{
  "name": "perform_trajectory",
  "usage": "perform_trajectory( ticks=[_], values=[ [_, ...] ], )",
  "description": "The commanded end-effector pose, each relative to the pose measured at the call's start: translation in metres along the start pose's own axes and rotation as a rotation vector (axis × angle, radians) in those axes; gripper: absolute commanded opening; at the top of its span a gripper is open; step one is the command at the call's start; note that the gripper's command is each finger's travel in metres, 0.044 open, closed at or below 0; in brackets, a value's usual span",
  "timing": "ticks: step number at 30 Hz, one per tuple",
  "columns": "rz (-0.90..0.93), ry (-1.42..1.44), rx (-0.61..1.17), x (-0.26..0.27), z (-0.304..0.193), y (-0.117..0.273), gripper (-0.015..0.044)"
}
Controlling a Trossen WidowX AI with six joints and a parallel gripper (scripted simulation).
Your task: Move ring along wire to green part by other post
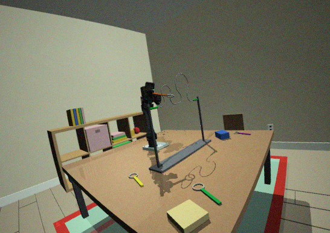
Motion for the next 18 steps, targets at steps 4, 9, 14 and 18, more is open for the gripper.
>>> perform_trajectory(
  ticks=[4,9,14,18],
  values=[
    [0.037,-0.074,0.014,0.014,-0.002,0.002,-0.015],
    [0.081,-0.156,0.033,0.027,-0.002,0.005,-0.015],
    [0.133,-0.251,0.055,0.04,-0.001,0.008,-0.015],
    [0.177,-0.334,0.074,0.052,0.001,0.012,-0.015]
  ],
)
Point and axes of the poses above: the point midway between the two fingers, 35 mm back from their tips, its own y axis back along the fingers, its own x axis across the jaws, z = x × y, the point moved 7 cm from there along y, back along the fingers, and after that the axes turned 10 degrees about -y, right-handed, at the moved point
